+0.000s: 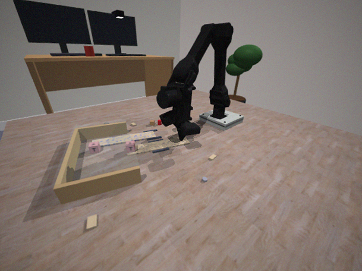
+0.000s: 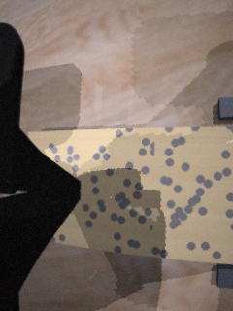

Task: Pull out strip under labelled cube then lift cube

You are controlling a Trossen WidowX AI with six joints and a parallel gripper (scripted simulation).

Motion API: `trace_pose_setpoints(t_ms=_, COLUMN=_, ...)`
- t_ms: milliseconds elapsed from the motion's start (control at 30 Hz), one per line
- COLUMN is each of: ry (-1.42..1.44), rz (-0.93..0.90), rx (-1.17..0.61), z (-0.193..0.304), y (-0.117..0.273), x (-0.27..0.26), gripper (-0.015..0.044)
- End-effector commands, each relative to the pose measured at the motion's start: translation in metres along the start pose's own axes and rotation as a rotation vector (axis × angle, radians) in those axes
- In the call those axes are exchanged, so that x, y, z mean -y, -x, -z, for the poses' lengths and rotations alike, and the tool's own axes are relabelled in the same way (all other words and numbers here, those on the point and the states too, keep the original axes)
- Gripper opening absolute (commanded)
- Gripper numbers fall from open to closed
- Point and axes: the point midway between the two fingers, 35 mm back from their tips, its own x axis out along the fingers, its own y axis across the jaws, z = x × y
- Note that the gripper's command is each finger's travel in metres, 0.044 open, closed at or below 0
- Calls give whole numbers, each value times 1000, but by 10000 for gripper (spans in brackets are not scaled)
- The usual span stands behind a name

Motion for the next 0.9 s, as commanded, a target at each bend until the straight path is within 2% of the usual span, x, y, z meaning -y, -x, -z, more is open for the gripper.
trace_pose_setpoints(t_ms=0, ry=2, rz=8, rx=-23, z=13, y=-4, x=1, gripper=0)
trace_pose_setpoints(t_ms=867, ry=2, rz=8, rx=-27, z=54, y=-4, x=2, gripper=0)
